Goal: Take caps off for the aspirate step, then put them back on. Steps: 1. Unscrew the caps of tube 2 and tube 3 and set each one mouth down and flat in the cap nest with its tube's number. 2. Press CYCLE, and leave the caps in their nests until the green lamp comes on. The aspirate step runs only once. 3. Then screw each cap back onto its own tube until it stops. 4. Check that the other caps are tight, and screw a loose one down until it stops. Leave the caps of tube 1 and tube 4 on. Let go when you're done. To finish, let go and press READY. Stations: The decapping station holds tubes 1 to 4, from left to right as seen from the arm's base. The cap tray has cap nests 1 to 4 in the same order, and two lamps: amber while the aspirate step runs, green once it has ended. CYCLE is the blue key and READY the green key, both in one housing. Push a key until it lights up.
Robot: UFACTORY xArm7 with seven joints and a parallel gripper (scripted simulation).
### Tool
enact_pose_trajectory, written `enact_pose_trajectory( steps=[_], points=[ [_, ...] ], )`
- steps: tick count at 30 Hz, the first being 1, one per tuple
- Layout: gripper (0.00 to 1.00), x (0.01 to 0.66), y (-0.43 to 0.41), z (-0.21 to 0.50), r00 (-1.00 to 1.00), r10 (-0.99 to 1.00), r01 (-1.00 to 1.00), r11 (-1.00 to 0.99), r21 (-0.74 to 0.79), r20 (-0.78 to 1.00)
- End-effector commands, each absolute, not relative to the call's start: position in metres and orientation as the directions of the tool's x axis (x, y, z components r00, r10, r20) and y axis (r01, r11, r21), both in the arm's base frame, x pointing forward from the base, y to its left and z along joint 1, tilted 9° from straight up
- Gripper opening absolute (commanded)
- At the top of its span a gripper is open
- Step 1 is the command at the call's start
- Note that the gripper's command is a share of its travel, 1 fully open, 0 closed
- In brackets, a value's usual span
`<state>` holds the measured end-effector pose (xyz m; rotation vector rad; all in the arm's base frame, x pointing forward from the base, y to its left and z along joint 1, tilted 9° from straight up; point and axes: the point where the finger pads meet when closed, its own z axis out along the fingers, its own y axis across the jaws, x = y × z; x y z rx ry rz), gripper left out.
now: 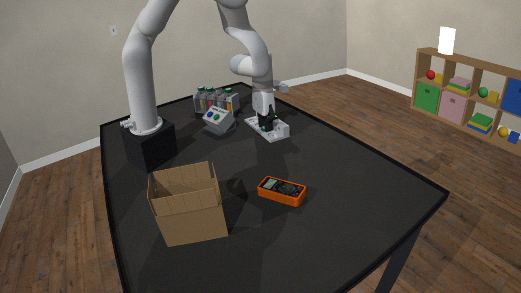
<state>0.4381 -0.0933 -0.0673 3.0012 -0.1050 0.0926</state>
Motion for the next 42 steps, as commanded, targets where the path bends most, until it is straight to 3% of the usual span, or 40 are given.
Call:
enact_pose_trajectory(
  steps=[1,4,5,20,42],
  points=[
    [0.46,0.440,-0.093,-0.066,0.995,-0.065,-0.074,-0.988,0.134,0.070],
    [0.46,0.440,-0.093,-0.066,0.995,-0.065,-0.074,-0.988,0.134,0.070],
    [0.00,0.440,-0.093,-0.067,0.995,-0.065,-0.074,-0.988,0.134,0.070],
    [0.00,0.440,-0.093,-0.062,0.995,-0.065,-0.074,-0.988,0.134,0.070],
    [0.00,0.434,-0.079,0.037,0.995,-0.065,-0.074,-0.988,0.135,0.071]
  ],
)
